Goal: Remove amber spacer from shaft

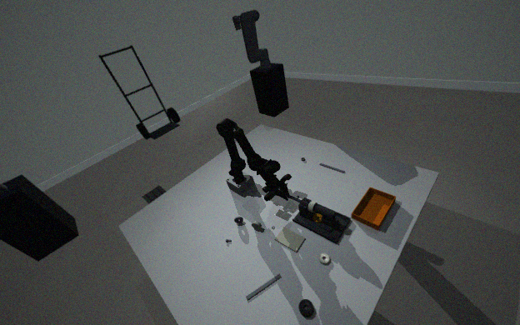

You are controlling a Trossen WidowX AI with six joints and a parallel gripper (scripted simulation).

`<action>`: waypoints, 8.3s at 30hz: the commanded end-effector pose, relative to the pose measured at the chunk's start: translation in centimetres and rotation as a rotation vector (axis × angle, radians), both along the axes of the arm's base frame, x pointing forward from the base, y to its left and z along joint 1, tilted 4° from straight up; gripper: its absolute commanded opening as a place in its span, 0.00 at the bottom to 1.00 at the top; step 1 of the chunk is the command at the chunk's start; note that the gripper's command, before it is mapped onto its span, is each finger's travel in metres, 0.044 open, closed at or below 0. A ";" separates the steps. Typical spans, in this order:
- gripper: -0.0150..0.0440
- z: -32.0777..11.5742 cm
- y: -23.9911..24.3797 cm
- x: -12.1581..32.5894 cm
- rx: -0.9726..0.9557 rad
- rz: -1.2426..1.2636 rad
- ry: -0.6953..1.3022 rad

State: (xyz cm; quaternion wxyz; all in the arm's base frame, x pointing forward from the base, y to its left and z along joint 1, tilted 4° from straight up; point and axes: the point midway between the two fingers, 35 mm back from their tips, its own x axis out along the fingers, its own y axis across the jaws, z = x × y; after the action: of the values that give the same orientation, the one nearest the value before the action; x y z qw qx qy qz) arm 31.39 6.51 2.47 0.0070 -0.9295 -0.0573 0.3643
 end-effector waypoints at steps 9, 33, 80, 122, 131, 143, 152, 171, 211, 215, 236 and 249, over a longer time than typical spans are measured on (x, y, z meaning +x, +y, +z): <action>0.25 0.3 0.1 0.2 0.003 0.002 -0.014; 0.25 0.2 0.0 0.0 0.003 0.002 -0.014; 0.25 0.3 0.1 0.5 0.003 0.002 -0.014; 0.25 0.3 0.1 0.9 0.003 0.002 -0.015; 0.25 0.3 0.1 1.0 0.003 0.002 -0.015; 0.25 0.3 0.2 1.1 0.003 0.002 -0.015; 0.25 0.3 0.2 1.2 0.003 0.002 -0.015; 0.25 0.3 0.2 1.4 0.003 0.002 -0.015; 0.25 0.4 0.3 2.4 0.003 0.002 -0.016; 0.25 0.4 0.3 2.5 0.003 0.002 -0.016; 0.25 0.5 0.4 3.1 0.003 0.002 -0.017; 0.25 0.5 0.4 3.5 0.003 0.002 -0.017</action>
State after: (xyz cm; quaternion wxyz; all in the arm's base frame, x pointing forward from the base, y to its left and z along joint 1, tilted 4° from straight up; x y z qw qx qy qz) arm 34.58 6.82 2.77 0.0079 -0.9314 -0.0567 0.3595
